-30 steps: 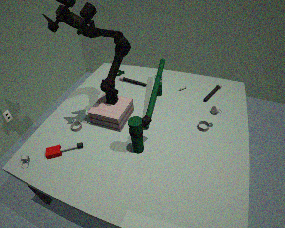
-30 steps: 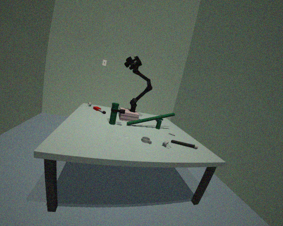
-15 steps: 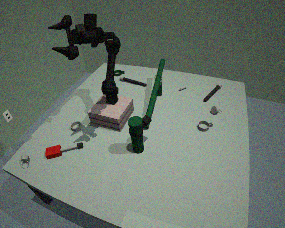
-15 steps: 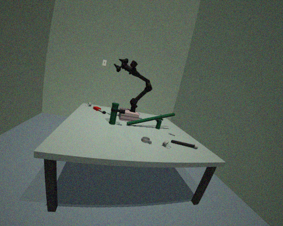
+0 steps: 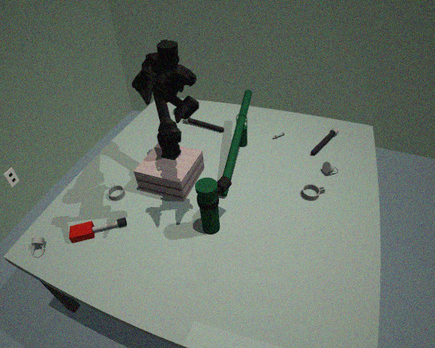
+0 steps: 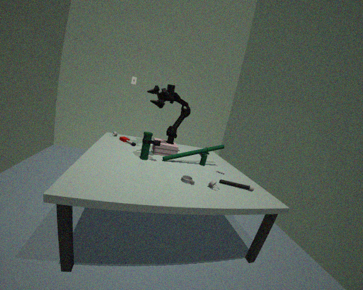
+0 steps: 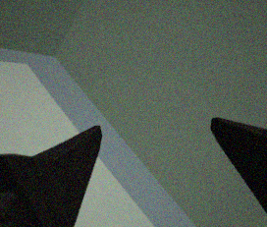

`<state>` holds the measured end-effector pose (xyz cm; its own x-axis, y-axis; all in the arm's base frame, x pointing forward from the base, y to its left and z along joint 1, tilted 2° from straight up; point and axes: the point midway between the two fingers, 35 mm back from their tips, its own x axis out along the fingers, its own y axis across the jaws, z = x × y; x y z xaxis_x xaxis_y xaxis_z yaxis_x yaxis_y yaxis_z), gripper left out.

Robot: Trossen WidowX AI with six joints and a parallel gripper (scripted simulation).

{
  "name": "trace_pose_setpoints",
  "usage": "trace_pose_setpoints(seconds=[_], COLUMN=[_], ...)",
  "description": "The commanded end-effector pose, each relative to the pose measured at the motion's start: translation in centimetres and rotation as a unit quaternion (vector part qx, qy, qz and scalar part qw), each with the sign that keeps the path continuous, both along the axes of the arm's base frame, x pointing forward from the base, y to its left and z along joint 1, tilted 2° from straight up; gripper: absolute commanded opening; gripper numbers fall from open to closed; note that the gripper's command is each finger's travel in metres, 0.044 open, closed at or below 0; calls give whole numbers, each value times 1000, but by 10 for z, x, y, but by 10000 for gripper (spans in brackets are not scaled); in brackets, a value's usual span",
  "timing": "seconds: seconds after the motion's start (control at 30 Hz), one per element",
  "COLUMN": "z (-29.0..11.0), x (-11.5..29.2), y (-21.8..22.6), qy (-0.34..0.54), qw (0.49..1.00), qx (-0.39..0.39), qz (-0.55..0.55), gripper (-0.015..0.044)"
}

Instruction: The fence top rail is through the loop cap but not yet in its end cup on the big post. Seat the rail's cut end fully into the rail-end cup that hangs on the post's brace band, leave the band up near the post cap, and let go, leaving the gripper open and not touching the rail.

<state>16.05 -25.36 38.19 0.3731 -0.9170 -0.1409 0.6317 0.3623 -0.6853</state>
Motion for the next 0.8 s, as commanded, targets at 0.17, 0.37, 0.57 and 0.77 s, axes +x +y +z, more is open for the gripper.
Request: trace_pose_setpoints(seconds=[0.17, 0.37, 0.57, 0.77], z=[-94, -150, -195, -199], x=[78, 87, 61, 57], y=[98, 181, 256, 264], qy=[11, 65, 148, 159], qw=[956, 889, 808, 798], qx=[211, 350, 468, 479], qz=[202, 289, 327, 328], gripper=[440, 440, 440, 440])
